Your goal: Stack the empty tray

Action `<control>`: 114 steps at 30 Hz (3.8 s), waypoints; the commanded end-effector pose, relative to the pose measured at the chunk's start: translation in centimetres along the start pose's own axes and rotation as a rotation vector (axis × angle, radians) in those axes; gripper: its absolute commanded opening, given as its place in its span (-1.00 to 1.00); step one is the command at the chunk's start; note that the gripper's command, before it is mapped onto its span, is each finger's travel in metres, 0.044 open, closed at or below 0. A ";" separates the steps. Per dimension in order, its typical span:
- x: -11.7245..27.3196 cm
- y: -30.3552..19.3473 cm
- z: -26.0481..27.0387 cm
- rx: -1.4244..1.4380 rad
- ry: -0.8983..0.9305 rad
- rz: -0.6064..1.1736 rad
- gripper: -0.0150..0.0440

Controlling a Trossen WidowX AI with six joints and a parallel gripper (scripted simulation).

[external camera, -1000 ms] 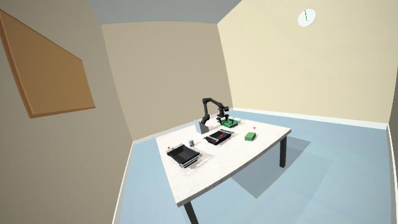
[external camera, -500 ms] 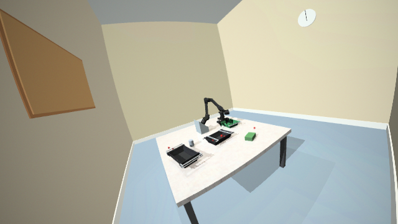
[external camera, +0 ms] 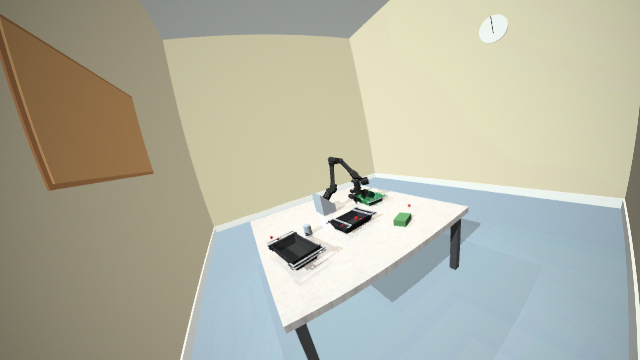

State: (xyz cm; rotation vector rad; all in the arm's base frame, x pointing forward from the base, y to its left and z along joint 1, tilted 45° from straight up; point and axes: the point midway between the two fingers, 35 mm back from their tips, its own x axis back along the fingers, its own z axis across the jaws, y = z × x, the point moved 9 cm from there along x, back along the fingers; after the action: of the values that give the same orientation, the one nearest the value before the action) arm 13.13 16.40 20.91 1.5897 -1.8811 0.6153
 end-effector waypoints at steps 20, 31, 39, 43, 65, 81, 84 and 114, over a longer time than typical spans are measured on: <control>-0.1 0.0 0.1 -0.005 0.003 0.002 -0.04; -0.1 0.0 0.1 -0.005 0.003 0.002 -0.29; 0.1 -0.1 0.1 -0.005 0.004 0.002 -0.47; 1.4 -0.3 0.0 -0.004 0.008 0.003 -0.49; 7.9 0.0 0.0 -0.004 0.008 0.004 -0.49; 13.4 -1.1 -2.2 0.000 0.023 0.003 -0.49; 14.5 -1.1 -2.6 -0.001 0.022 0.003 -0.49; 17.3 -1.2 -3.6 -0.004 0.013 0.004 -0.49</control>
State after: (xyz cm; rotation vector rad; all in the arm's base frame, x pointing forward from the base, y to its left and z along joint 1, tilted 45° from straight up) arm 12.96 6.34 35.24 1.5626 -1.8637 0.6214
